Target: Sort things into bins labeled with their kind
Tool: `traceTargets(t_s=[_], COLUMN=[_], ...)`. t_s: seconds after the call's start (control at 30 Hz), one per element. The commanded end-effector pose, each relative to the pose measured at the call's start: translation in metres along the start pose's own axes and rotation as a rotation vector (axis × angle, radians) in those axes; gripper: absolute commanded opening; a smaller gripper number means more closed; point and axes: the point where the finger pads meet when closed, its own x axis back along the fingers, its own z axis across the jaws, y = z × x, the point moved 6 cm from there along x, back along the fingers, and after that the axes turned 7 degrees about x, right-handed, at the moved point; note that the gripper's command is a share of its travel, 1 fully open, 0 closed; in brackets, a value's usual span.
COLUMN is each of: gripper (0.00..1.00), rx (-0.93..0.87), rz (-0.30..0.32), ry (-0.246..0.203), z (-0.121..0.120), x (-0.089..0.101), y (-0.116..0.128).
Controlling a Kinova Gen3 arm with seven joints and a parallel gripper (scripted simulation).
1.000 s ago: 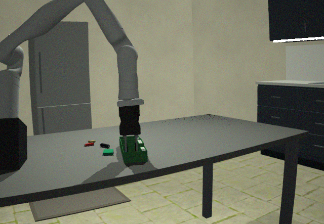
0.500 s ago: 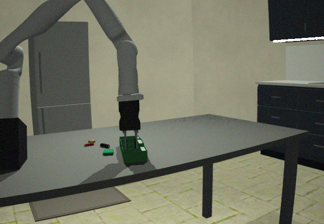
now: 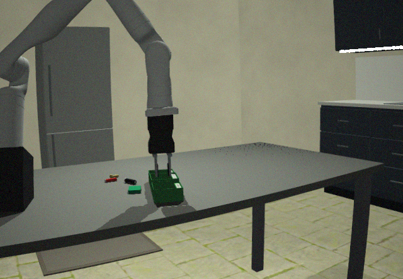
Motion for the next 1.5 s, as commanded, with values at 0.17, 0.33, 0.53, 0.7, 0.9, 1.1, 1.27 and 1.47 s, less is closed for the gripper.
traceTargets(t_s=[0.17,0.33,0.53,0.7,0.9,1.1,1.27,1.47], gripper=[0.65,0.62,0.62,0.62,0.62,0.62,0.62,0.62], rx=[-0.001,0.249,0.549,0.749,0.999,1.299,1.499,1.749], rz=[0.003,0.003,0.003,0.004,0.004,0.004,0.004,0.005], ry=[-0.004,-0.004,-0.003,-0.003,-0.002,-0.002,-0.001,-0.001], z=[-0.001,0.014,0.032,0.043,0.058,0.076,0.088,0.103], x=[0.002,0.003,0.004,0.004,0.004,0.005,0.006,0.006], y=[-0.001,0.038,0.084,0.115,0.154,0.201,0.232,0.271])
